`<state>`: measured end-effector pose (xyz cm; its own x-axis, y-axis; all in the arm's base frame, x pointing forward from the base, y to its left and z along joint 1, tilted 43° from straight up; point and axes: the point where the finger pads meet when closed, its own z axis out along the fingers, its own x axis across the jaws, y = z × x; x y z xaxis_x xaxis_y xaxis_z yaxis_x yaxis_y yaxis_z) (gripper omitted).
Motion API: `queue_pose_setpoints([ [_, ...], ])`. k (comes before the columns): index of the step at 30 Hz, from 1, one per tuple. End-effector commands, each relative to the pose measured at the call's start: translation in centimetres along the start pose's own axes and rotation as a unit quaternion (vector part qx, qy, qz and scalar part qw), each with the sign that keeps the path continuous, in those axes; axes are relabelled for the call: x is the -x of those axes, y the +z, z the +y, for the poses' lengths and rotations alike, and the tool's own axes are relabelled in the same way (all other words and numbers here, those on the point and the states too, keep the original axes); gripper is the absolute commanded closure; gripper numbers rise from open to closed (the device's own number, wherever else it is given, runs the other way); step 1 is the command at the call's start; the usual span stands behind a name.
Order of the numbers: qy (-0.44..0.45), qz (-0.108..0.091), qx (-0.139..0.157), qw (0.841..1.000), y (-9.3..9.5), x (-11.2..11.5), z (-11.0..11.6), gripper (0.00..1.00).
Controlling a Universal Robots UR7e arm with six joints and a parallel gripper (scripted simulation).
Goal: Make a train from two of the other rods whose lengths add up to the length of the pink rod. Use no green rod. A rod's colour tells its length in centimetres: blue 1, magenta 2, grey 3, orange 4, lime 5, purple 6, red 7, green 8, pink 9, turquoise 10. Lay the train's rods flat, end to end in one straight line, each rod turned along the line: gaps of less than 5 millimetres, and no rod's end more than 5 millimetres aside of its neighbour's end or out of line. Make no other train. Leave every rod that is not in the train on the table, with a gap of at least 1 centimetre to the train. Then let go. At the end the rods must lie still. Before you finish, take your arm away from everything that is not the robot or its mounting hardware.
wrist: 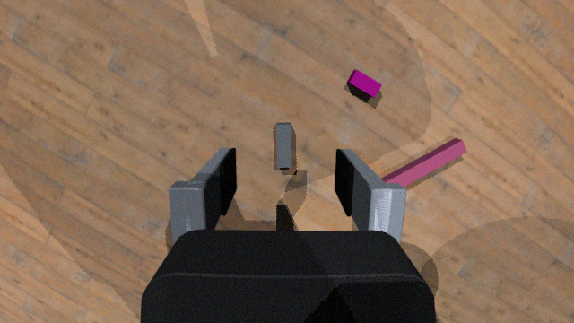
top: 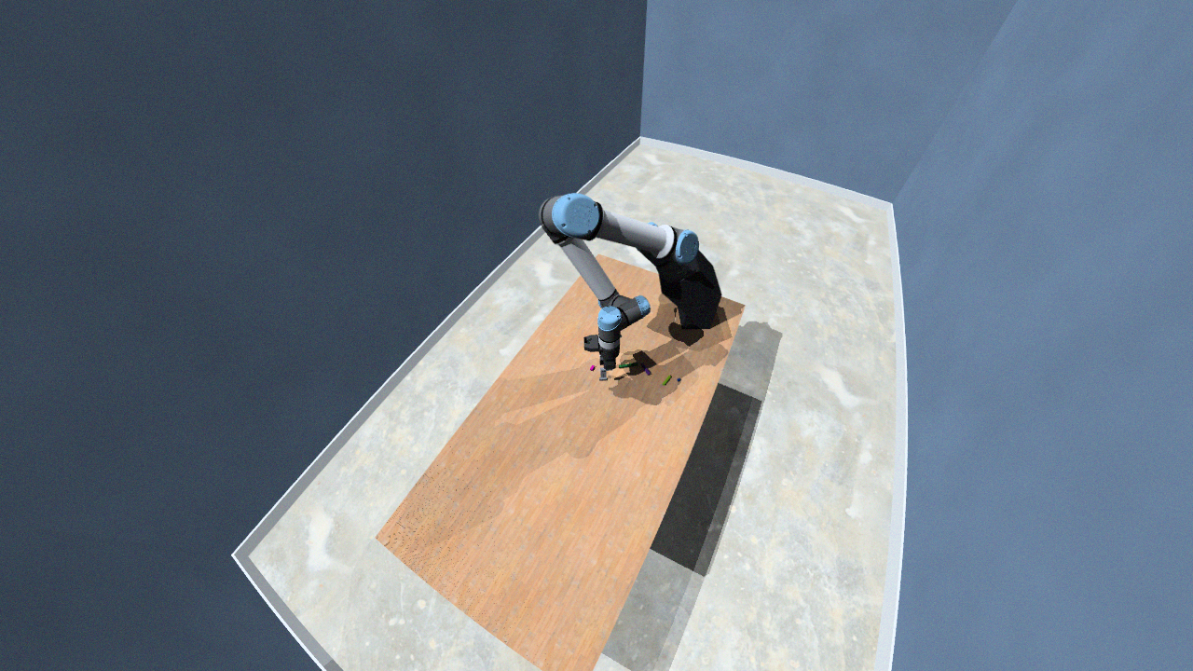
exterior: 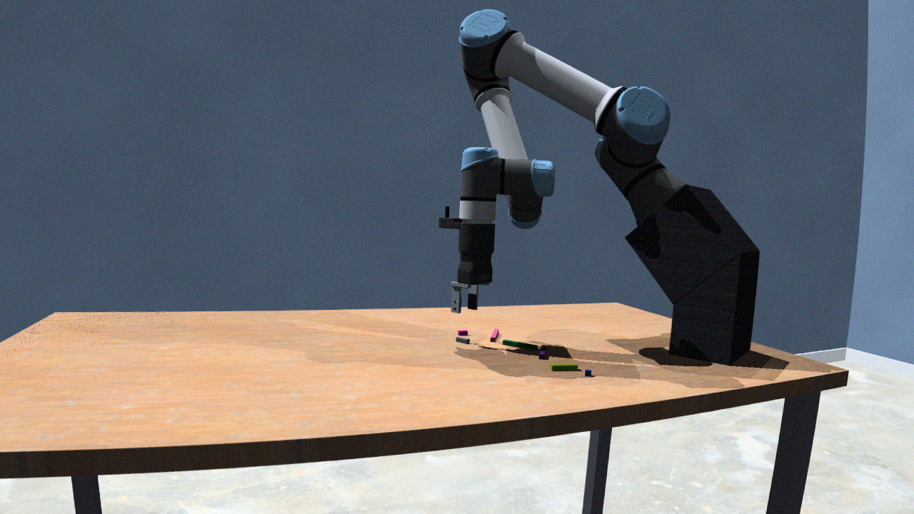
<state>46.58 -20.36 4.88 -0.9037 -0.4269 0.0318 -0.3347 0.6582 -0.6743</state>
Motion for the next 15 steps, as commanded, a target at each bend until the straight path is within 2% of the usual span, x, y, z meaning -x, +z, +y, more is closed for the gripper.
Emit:
queue_pose_setpoints([
  [1, -0.015, 0.0, -0.001, 1.0, -0.06, 0.15, 0.06, 0.0],
  [5, -0.016, 0.0, -0.001, 1.0, -0.06, 0.16, 0.06, 0.0],
  [6, -0.016, 0.0, -0.001, 1.0, -0.06, 0.16, 0.06, 0.46],
  [15, -0.016, 0.0, -0.001, 1.0, -0.06, 0.16, 0.06, 0.46],
])
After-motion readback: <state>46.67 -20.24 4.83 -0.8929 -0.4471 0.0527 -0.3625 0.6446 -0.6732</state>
